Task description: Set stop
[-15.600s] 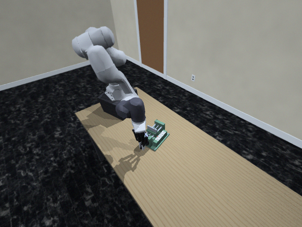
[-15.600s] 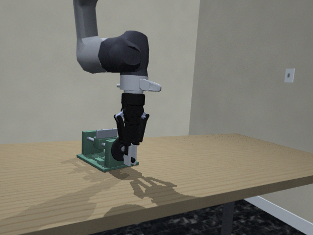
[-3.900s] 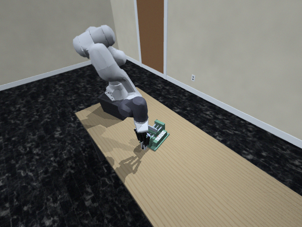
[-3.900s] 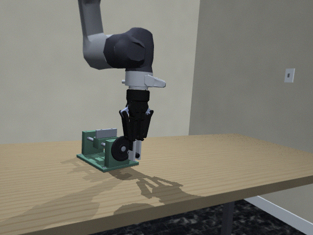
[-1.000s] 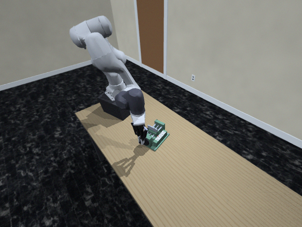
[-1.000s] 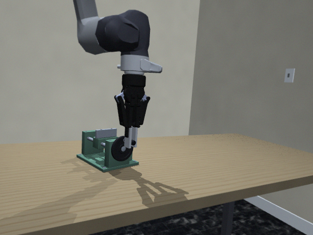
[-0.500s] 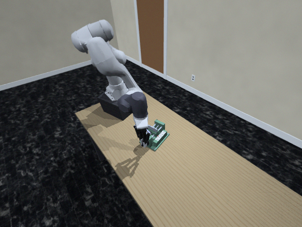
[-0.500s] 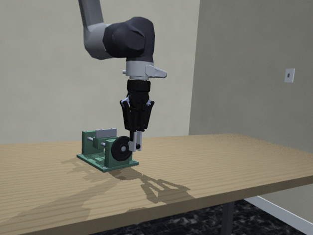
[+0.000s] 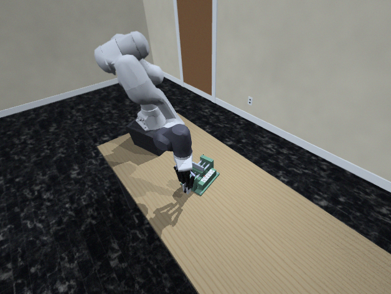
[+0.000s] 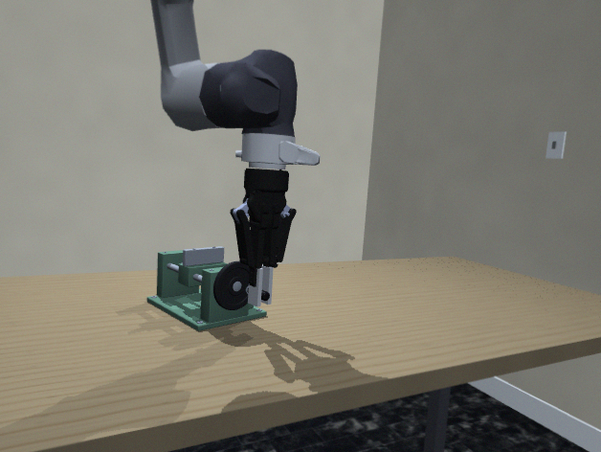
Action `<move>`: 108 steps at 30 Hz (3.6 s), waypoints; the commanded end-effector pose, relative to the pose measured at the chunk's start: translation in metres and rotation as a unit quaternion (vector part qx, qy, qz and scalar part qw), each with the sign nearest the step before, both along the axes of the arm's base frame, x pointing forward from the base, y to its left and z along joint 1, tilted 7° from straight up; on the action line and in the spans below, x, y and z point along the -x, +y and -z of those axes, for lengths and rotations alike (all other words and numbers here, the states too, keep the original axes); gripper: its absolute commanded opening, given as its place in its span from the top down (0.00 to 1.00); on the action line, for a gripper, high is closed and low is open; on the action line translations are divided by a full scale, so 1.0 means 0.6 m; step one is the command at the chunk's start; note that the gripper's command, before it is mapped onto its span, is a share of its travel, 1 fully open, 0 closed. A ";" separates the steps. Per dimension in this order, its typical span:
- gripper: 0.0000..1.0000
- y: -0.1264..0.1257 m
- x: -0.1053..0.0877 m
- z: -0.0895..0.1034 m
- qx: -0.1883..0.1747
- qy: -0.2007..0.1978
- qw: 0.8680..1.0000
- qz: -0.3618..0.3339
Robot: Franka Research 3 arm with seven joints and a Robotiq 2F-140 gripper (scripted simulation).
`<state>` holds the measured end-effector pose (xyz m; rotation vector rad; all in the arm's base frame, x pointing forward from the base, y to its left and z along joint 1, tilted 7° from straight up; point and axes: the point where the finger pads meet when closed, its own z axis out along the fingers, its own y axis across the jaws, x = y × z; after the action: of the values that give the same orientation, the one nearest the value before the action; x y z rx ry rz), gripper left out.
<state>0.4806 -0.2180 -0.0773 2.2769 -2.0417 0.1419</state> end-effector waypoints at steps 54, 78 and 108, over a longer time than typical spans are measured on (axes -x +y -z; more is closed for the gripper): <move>0.96 -0.003 0.086 -0.051 0.000 -0.001 1.000 0.006; 0.96 0.003 0.036 -0.066 0.000 -0.001 1.000 0.006; 0.96 0.004 0.006 -0.045 0.000 -0.001 1.000 0.006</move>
<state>0.4762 -0.2149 -0.0490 2.2684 -2.0519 0.1411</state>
